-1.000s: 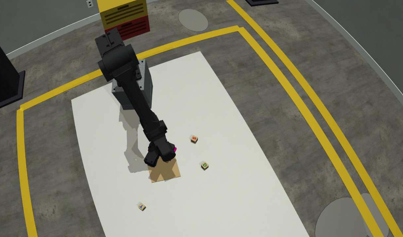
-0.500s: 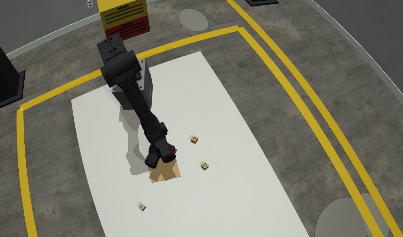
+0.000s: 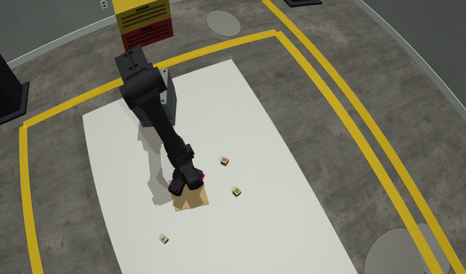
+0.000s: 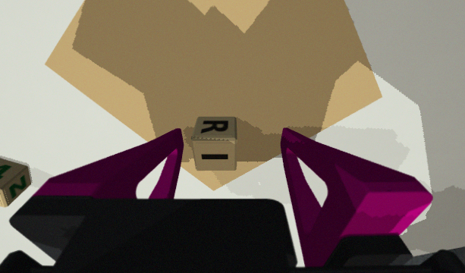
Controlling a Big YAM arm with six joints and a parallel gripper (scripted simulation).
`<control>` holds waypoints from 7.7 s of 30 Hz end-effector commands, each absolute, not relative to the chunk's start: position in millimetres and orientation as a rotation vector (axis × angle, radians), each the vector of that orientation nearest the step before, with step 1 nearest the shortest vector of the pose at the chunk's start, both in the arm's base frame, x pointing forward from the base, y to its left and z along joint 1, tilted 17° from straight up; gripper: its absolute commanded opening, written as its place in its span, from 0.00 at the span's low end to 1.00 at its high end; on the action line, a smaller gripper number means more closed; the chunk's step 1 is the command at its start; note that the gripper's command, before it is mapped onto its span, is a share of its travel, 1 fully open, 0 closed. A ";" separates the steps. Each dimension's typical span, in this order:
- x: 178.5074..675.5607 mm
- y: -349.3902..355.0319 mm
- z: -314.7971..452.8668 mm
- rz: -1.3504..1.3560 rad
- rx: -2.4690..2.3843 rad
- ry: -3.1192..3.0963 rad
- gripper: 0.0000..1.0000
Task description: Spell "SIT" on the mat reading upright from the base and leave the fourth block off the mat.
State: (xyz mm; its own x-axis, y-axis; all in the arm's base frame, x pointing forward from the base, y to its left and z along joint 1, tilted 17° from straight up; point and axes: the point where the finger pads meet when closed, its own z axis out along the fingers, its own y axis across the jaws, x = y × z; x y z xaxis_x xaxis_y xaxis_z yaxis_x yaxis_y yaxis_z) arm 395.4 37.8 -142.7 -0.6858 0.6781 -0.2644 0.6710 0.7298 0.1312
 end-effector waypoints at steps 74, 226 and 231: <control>399.2 33.0 -147.6 0.037 1.057 2.633 0.71; 398.3 37.3 -113.5 0.043 1.055 2.626 0.60; 395.1 36.8 -114.9 0.040 1.056 2.630 0.60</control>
